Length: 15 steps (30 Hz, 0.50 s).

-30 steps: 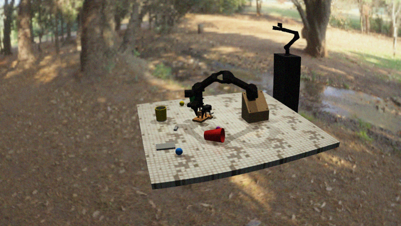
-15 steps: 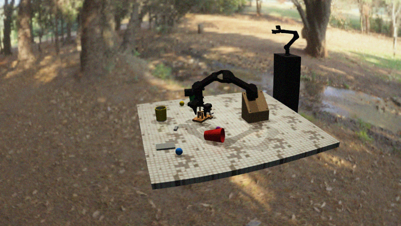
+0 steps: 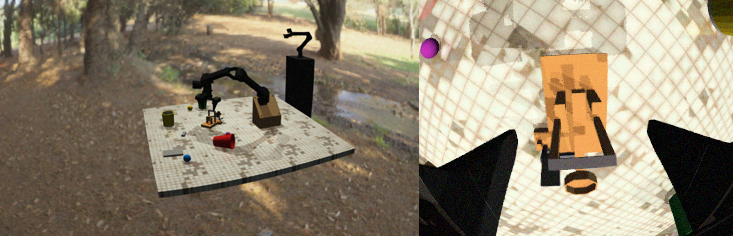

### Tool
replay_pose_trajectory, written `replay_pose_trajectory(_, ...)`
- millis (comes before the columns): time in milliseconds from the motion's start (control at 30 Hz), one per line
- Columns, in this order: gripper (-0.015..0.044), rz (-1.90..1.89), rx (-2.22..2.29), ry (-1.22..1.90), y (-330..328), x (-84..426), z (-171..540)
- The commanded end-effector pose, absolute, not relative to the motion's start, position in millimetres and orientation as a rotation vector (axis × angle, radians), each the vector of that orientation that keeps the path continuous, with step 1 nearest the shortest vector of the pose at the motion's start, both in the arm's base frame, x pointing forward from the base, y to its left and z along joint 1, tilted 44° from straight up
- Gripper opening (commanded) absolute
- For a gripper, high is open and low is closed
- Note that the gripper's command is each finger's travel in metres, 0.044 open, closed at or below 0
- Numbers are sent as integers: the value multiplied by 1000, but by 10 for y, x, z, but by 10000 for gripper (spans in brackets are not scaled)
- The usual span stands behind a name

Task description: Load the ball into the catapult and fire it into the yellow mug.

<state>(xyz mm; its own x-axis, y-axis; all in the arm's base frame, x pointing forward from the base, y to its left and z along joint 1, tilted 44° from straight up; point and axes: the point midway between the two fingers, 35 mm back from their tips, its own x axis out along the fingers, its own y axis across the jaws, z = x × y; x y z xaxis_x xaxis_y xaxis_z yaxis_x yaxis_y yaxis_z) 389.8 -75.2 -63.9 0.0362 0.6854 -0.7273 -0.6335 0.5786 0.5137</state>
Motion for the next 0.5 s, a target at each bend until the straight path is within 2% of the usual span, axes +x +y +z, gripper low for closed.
replay_pose_trajectory(0, 440, 1000, 58, 1148, -719, 3901, -671)
replay_pose_trajectory(100, 440, 1001, 59, 1147, -482, 3914, -915)
replay_pose_trajectory(467, 440, 1002, 59, 1147, -405, 3923, -997)
